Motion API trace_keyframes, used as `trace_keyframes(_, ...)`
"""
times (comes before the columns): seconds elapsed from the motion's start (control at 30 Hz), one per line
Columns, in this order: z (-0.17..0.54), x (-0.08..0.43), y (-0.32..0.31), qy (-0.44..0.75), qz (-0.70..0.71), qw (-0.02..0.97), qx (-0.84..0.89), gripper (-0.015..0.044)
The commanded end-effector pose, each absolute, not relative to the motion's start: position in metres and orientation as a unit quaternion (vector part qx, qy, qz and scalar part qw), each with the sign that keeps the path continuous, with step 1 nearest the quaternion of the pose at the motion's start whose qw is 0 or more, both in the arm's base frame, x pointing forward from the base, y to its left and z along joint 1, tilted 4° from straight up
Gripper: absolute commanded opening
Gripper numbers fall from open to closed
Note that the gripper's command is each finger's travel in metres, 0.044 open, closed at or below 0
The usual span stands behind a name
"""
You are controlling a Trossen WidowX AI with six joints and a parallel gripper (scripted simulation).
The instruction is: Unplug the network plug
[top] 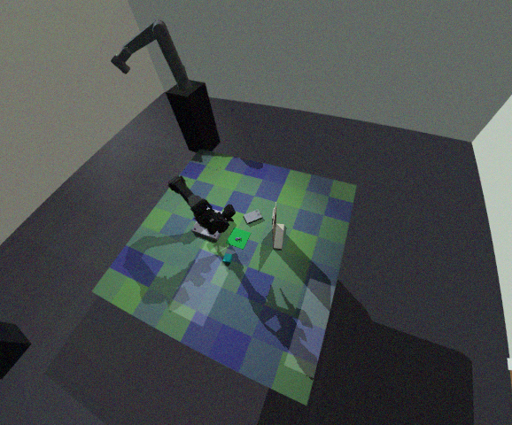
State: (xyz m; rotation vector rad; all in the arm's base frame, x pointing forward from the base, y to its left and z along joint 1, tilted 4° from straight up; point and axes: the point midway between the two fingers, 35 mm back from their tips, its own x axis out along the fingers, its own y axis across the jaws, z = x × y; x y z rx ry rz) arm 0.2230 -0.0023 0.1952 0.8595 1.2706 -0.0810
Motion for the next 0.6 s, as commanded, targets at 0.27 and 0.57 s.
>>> trace_keyframes(0.27,0.222,0.219,0.001,0.574,-0.039,0.719,0.389,0.0182)
trace_keyframes(0.57,0.222,0.219,0.001,0.574,-0.039,0.719,0.389,0.0419)
